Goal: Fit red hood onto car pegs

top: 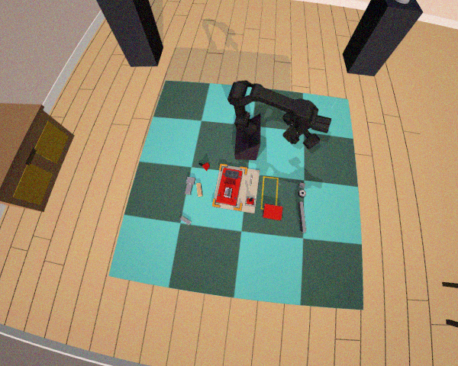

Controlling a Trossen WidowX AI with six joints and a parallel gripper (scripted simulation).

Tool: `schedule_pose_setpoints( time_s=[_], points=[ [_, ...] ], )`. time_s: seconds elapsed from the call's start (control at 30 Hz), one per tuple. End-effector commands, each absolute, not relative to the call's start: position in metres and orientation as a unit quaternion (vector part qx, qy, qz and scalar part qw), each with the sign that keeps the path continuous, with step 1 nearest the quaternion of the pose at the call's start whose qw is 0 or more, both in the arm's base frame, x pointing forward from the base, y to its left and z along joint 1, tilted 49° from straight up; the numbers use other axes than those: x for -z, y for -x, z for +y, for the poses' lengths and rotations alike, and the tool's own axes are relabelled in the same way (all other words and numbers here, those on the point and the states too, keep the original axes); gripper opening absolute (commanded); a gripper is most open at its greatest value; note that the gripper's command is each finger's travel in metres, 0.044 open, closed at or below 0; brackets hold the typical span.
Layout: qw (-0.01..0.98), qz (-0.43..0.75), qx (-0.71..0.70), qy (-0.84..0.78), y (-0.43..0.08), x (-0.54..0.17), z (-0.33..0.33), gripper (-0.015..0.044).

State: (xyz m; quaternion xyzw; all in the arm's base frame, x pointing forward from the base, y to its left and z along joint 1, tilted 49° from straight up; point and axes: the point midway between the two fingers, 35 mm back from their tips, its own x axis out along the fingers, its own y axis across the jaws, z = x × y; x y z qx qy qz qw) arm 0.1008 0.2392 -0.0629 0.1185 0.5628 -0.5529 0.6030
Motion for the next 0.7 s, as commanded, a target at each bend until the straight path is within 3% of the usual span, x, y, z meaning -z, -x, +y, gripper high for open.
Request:
schedule_pose_setpoints(
  time_s=[0.0, 0.37, 0.67],
  points=[
    [0.611, 0.546, 0.556, -0.140, -0.130, 0.070, 0.240, 0.0440],
    [0.635, 0.457, 0.584, -0.217, -0.254, 0.097, 0.211, 0.0440],
    [0.648, 0.315, 0.636, -0.278, -0.366, 0.112, 0.135, 0.0440]
  ],
)
